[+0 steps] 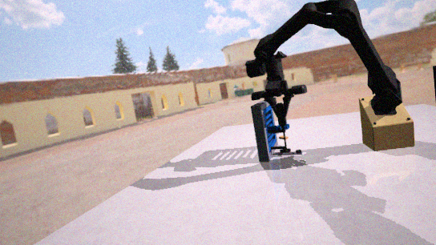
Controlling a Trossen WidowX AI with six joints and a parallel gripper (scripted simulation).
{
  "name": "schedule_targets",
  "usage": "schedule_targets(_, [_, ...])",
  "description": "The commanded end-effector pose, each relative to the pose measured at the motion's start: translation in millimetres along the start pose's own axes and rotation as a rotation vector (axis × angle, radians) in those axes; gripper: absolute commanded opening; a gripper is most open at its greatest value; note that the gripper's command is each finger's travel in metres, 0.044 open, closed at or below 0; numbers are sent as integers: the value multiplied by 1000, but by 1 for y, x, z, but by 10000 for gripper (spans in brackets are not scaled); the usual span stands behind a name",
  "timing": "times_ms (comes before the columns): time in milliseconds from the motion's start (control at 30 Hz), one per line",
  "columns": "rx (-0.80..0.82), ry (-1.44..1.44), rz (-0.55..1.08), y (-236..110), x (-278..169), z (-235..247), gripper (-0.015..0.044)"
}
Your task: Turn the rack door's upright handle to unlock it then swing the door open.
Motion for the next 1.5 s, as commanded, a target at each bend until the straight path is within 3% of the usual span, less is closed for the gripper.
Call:
schedule_targets(0, [0, -207, -2, 0, 0, 0, 25])
schedule_targets(200, [-1, -469, -2, 0, 0, 0, 25])
schedule_targets(767, [-1, -477, -2, 0, 0, 0, 25])
schedule_targets(1100, [-1, -477, -2, 0, 0, 0, 287])
schedule_targets(1467, [-1, -57, -2, 0, 0, 0, 297])
Point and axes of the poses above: the point midway between the two fingers, 35 mm back from their tips, its own y axis out along the fingers, its own z axis across the jaws, x = y × z, the point moved 9 cm from there along -y, back along the fingers, and after that the axes turned 15 degrees about y, right-handed, at the moved point
